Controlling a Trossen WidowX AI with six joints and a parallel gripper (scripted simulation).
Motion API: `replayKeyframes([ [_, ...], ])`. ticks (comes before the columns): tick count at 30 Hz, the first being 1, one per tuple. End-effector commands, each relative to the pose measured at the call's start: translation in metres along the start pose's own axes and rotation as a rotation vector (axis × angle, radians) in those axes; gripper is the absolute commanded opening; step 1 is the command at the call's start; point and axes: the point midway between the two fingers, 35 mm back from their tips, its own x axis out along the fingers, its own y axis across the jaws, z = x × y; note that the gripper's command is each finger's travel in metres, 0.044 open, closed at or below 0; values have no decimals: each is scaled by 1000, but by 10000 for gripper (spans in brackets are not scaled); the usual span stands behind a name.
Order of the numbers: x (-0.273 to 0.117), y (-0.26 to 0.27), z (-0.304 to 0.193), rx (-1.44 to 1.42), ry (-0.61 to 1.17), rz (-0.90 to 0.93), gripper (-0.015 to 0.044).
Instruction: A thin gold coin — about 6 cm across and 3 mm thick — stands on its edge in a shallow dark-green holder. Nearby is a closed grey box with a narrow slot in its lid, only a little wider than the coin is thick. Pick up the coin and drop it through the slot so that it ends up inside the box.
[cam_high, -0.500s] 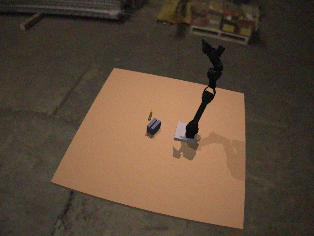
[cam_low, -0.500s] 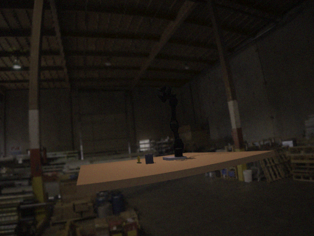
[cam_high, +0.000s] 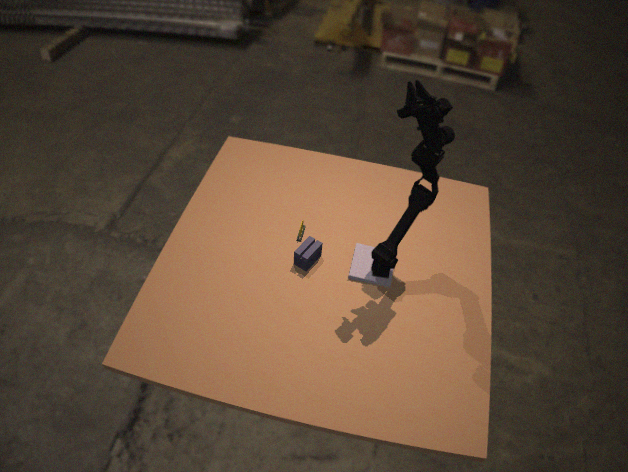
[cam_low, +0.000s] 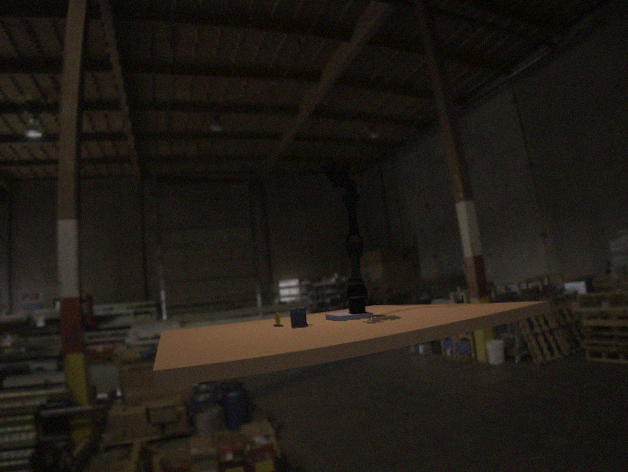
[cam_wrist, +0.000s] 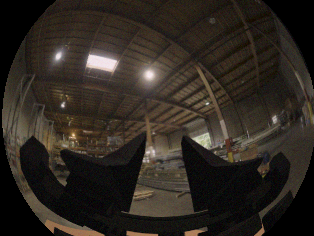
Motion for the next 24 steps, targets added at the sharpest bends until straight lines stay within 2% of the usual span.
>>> replayKeyframes([
  [1,-11,68,13,-248,-98,91,161],
  [7,-22,148,3,-556,-195,207,161],
  [16,-26,206,-30,-818,-237,302,161],
  [24,-31,283,-120,-1188,-209,511,161],
])
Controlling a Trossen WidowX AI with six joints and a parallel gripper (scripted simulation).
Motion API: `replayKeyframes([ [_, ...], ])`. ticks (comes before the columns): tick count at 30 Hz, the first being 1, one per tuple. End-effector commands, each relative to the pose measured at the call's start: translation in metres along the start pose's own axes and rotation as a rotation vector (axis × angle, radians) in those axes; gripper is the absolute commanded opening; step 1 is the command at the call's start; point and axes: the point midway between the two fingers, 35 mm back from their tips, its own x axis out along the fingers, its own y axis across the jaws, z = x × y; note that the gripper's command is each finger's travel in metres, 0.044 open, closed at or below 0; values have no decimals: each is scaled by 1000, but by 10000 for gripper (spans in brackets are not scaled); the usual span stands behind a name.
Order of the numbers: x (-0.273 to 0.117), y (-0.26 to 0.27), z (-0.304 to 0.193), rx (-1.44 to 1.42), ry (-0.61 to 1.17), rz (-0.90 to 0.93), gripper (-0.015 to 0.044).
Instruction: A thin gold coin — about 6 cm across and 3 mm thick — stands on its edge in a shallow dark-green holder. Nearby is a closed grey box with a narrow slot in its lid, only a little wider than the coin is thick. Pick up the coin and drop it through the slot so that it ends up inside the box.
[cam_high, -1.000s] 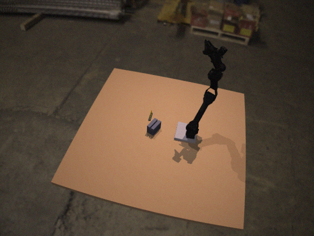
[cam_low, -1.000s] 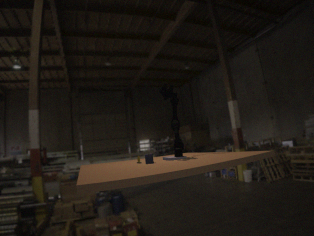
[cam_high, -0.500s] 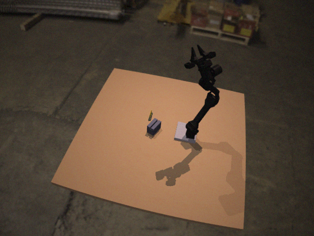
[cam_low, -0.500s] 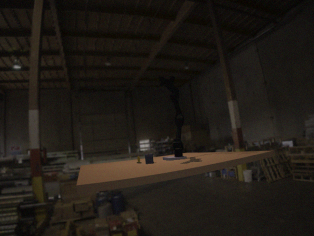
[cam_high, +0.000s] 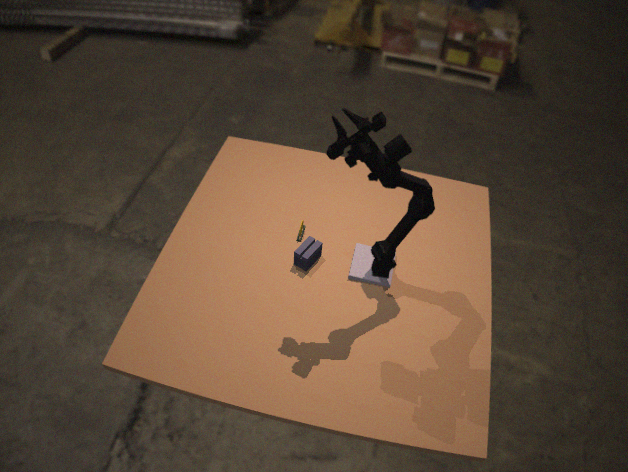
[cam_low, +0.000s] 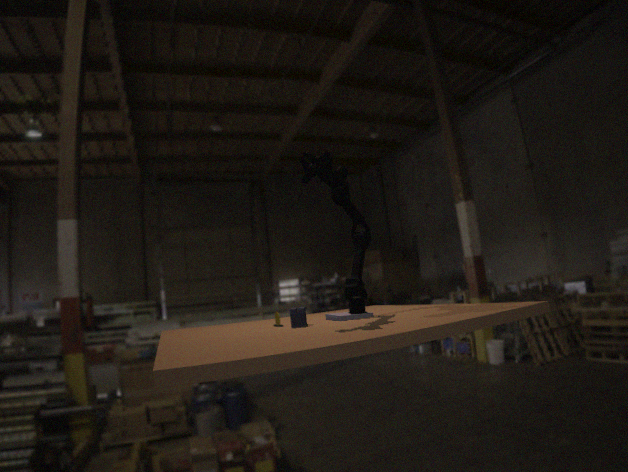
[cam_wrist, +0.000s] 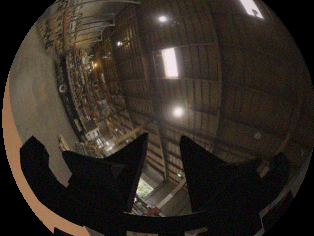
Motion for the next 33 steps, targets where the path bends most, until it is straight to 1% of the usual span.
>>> replayKeyframes([
  [1,14,66,5,-176,-22,148,161],
  [6,24,129,-12,-352,-21,305,161],
  [11,28,189,-42,-502,-11,477,161],
  [17,14,277,-93,-654,-17,790,161],
  [21,-8,328,-137,-718,-10,1021,161],
  [25,-39,368,-183,-745,5,1261,161],
  [29,-79,397,-227,-730,28,1505,161],
  [33,-125,415,-269,-667,61,1755,161],
])
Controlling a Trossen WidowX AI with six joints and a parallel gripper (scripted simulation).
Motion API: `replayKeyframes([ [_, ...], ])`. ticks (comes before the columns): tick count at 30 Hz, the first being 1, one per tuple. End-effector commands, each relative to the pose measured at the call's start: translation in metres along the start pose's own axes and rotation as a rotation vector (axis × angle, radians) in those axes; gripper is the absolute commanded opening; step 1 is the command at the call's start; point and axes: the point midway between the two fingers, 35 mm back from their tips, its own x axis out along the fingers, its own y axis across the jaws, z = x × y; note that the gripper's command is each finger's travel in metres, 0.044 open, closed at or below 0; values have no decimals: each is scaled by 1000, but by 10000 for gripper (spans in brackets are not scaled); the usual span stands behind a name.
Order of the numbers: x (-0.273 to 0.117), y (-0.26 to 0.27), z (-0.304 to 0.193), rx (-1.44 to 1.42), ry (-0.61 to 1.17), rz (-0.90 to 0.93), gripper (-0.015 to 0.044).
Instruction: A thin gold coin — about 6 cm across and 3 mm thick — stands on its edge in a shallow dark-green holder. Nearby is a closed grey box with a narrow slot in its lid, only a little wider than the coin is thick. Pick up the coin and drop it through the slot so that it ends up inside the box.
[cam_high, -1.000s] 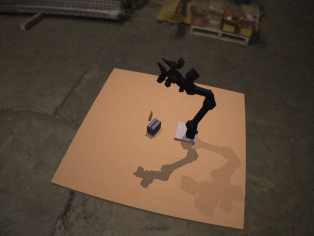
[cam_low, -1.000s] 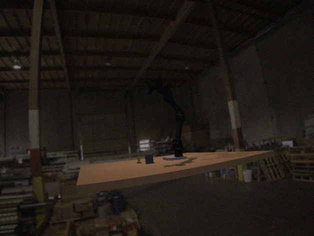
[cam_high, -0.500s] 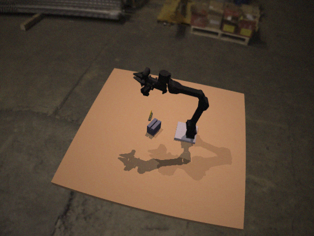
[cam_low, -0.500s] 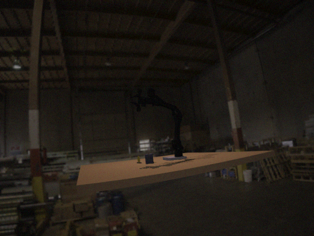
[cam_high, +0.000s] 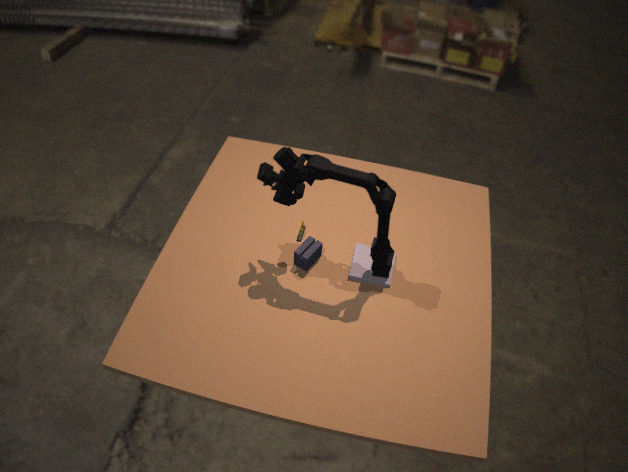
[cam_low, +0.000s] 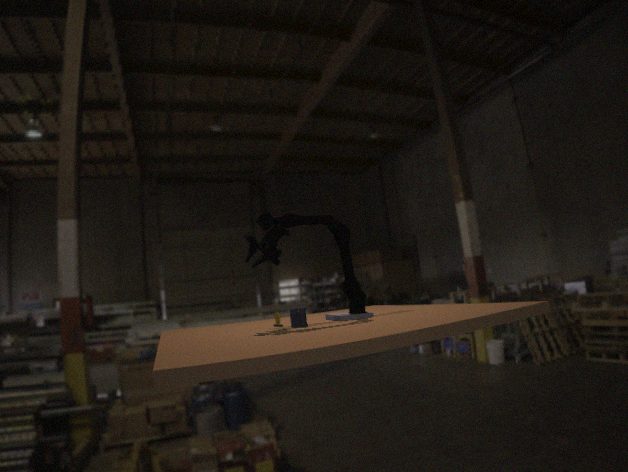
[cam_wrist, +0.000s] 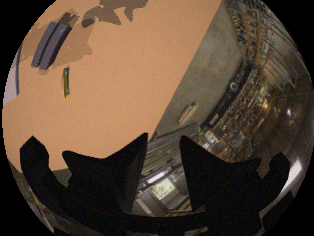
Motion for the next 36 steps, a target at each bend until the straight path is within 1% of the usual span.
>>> replayKeyframes([
  [1,29,60,-8,20,-96,247,161],
  [6,45,134,-11,93,-241,543,161],
  [10,44,174,-9,156,-347,718,161],
  [17,45,178,-8,161,-355,731,161],
  [21,67,196,5,161,-355,730,161],
  [36,83,208,15,161,-355,730,161],
])
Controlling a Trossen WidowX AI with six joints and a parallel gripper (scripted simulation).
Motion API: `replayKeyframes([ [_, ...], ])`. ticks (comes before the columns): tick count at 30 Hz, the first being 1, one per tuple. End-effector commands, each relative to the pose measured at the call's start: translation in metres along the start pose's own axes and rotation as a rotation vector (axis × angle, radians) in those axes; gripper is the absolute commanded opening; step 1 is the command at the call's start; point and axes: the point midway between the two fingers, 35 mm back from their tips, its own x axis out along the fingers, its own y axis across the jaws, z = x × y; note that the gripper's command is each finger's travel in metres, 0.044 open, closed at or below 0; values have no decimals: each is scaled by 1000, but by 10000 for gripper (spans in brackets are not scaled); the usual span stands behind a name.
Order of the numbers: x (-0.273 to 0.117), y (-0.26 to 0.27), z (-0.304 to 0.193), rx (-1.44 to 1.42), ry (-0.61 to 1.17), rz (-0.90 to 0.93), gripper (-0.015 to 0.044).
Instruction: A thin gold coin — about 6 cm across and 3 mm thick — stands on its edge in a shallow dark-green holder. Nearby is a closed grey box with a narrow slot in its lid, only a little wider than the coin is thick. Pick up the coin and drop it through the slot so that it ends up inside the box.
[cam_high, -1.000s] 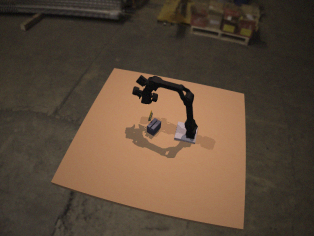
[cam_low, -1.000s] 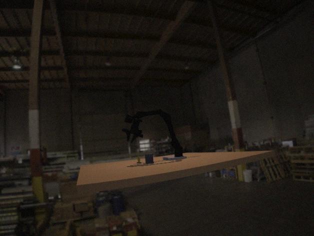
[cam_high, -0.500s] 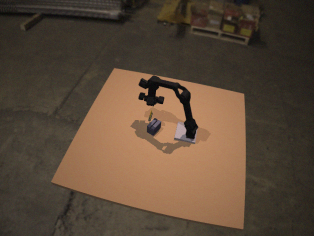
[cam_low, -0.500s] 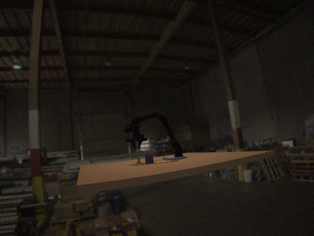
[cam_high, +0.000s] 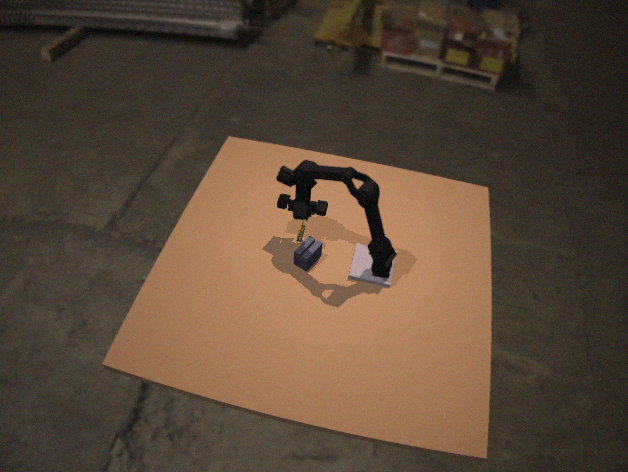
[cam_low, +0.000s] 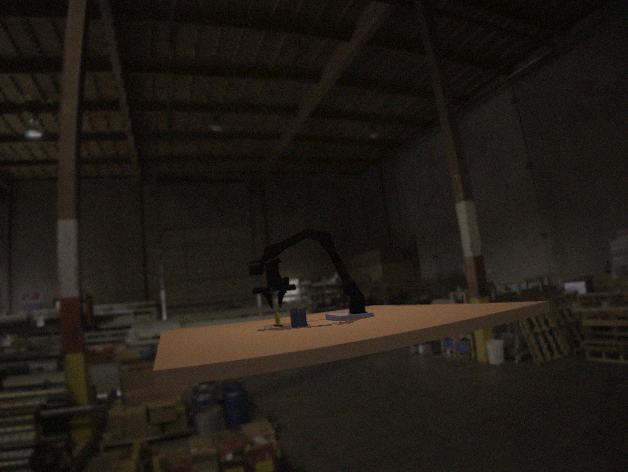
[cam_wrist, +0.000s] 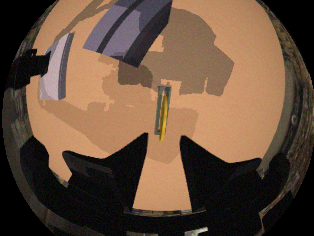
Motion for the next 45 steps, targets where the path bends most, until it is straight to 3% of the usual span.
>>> replayKeyframes([
  [1,7,-1,1,5,-3,-1,161],
  [41,70,0,2,5,-4,-1,161],
  [45,70,0,2,5,-4,-1,56],
])
